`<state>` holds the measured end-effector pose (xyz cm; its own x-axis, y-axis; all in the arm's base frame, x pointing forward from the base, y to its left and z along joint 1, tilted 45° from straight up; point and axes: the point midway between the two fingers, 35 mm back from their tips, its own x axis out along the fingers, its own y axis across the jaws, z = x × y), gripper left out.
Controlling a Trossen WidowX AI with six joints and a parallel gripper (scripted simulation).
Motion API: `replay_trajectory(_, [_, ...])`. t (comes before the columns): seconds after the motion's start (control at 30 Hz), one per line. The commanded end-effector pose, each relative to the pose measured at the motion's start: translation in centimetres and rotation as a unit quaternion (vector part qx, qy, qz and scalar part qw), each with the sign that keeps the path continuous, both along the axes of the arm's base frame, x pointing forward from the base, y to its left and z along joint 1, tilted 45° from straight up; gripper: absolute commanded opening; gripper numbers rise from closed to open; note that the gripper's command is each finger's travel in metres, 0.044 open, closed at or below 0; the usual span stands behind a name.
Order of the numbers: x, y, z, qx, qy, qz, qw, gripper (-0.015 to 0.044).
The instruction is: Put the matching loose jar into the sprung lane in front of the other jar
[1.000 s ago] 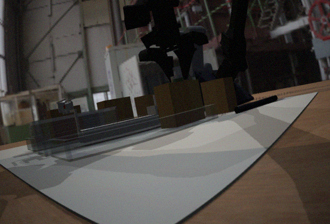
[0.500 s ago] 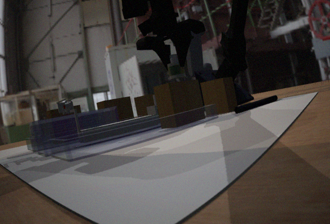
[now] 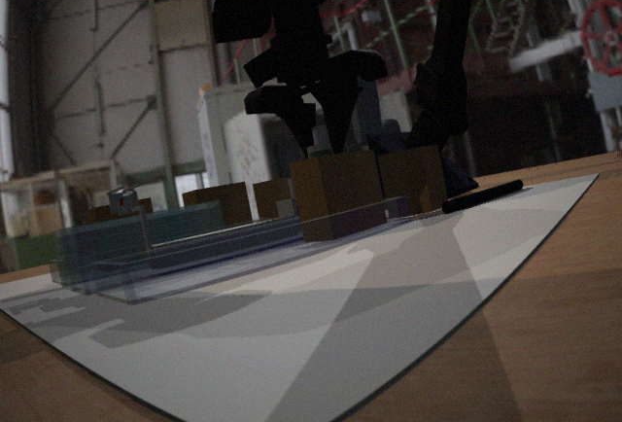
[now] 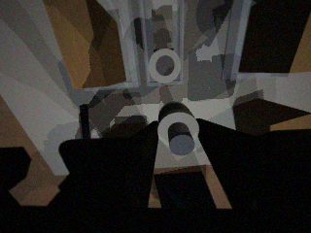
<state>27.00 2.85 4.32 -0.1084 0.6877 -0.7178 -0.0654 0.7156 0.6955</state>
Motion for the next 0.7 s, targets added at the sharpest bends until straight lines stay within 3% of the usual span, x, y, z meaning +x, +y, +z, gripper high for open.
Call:
replay_trajectory(0.0, [1.1,1.4,-0.1,0.004,0.004,-0.005,1.000,0.0000])
replay_trajectory(0.67, [1.0,3.1,-1.8,0.005,0.004,-0.005,1.000,0.0000])
